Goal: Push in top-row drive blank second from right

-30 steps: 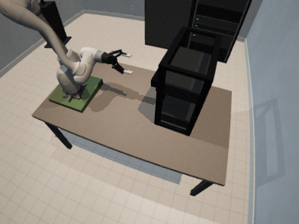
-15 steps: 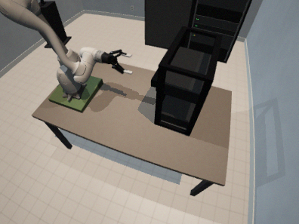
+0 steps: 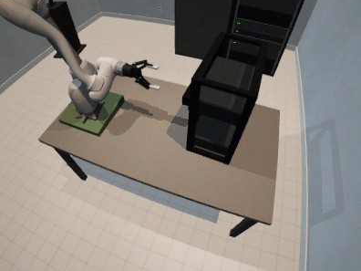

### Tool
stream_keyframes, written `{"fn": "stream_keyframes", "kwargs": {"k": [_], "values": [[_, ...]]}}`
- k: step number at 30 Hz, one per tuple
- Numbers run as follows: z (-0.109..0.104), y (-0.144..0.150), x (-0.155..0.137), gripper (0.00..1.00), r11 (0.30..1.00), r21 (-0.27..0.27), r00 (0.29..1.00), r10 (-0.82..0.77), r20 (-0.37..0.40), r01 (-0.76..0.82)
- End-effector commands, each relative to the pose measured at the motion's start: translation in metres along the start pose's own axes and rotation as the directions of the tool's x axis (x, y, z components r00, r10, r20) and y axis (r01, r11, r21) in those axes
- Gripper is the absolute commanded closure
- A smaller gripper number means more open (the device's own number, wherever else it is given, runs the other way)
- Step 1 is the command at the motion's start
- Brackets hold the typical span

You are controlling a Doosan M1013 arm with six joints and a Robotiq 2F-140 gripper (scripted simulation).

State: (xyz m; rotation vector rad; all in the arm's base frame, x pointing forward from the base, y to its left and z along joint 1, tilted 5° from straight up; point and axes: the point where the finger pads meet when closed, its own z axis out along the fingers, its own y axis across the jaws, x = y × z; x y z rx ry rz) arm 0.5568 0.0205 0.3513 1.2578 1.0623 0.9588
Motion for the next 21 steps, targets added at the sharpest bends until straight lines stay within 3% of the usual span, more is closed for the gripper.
{"fn": "stream_keyframes", "kwargs": {"k": [1, 13, 21], "values": [[-0.002, -0.001, -0.001, 0.0, 1.0, 0.003, 1.0, 0.005, 0.0, -0.005], [-0.001, -0.002, -0.001, 0.0, 1.0, 0.003, 1.0, 0.005, 0.001, -0.005], [0.023, -0.009, -0.009, 0.0, 1.0, 0.003, 1.0, 0.004, 0.003, -0.004]]}}
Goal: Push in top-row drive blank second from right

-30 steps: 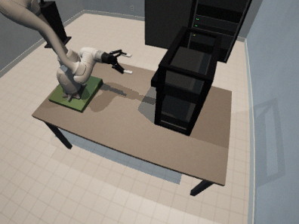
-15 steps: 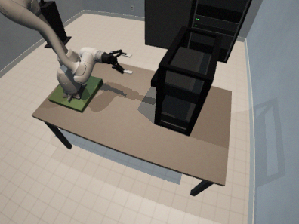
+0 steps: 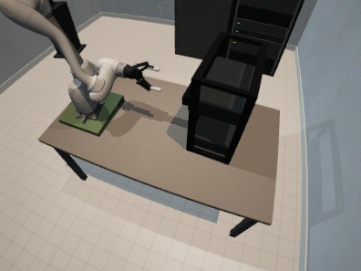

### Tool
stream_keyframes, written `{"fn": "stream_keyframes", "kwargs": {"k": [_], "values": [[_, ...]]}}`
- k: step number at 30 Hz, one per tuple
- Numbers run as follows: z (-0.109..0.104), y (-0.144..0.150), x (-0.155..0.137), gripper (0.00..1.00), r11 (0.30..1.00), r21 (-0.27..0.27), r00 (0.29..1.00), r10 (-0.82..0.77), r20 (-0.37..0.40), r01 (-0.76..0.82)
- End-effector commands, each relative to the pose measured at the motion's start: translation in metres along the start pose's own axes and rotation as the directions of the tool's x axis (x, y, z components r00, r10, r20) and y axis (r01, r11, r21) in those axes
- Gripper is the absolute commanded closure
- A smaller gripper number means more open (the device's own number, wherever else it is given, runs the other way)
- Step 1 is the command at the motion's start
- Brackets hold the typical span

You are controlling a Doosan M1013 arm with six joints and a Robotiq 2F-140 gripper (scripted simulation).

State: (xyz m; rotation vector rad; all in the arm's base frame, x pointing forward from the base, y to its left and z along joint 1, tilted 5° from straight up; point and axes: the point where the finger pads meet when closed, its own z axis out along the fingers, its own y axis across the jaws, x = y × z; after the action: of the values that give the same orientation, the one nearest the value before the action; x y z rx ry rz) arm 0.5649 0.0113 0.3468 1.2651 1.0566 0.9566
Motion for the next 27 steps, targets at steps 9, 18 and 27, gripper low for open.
{"fn": "stream_keyframes", "kwargs": {"k": [9, 18, 27], "values": [[0.049, -0.015, -0.015, 0.0, 1.0, 0.0, 1.0, -0.001, -0.003, 0.001], [0.065, -0.019, -0.02, 0.0, 1.0, 0.0, 1.0, -0.001, -0.003, 0.001], [0.065, -0.019, -0.02, 0.0, 1.0, 0.0, 1.0, -0.001, -0.003, 0.001]]}}
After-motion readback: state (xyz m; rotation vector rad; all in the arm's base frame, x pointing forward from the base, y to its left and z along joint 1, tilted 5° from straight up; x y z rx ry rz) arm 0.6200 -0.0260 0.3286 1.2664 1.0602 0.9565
